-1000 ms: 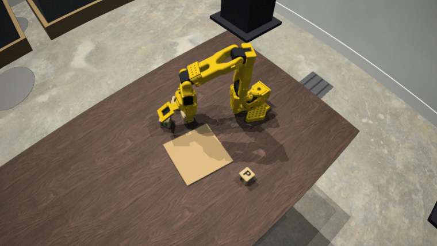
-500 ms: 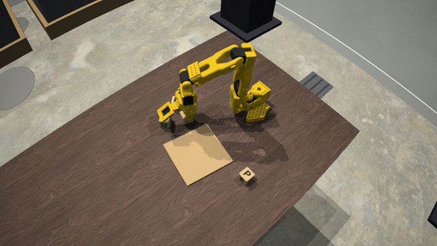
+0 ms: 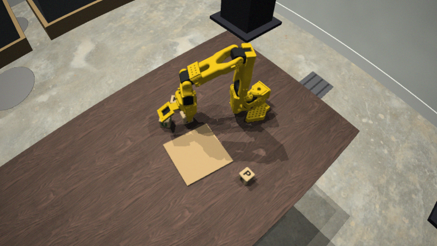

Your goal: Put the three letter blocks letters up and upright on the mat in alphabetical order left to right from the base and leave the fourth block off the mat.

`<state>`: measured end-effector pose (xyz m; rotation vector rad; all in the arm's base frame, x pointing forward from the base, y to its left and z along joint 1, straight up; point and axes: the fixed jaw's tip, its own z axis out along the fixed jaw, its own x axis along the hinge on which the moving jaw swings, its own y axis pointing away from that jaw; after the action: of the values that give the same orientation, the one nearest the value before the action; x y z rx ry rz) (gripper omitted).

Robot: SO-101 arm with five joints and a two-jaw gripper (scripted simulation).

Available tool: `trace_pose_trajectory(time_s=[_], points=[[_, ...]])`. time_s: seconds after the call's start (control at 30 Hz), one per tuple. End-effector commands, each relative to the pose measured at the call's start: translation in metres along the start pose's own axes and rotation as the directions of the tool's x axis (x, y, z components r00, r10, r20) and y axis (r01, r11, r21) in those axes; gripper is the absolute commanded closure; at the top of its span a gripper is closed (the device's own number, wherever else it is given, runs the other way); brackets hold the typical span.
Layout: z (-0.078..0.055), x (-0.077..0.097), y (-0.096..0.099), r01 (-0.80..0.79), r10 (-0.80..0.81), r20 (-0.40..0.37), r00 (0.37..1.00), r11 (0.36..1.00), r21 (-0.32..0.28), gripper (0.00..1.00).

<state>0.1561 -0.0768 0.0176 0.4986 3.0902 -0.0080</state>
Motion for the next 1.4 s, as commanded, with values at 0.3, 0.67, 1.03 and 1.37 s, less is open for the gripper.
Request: trace_pose_trajectory(time_s=[0.3,0.67,1.03,1.37], points=[[-0.018,-0.015,-0.004,-0.014,0.012,0.098,0.995,1.000,0.016,0.64],[-0.047,-0.015,-0.004,-0.014,0.012,0.098,0.995,1.000,0.016,0.64],[-0.073,-0.009,-0.003,-0.014,0.012,0.098,0.995,1.000,0.016,0.64],[-0.073,-0.009,-0.003,-0.014,0.012,0.098,0.995,1.000,0.016,0.64]])
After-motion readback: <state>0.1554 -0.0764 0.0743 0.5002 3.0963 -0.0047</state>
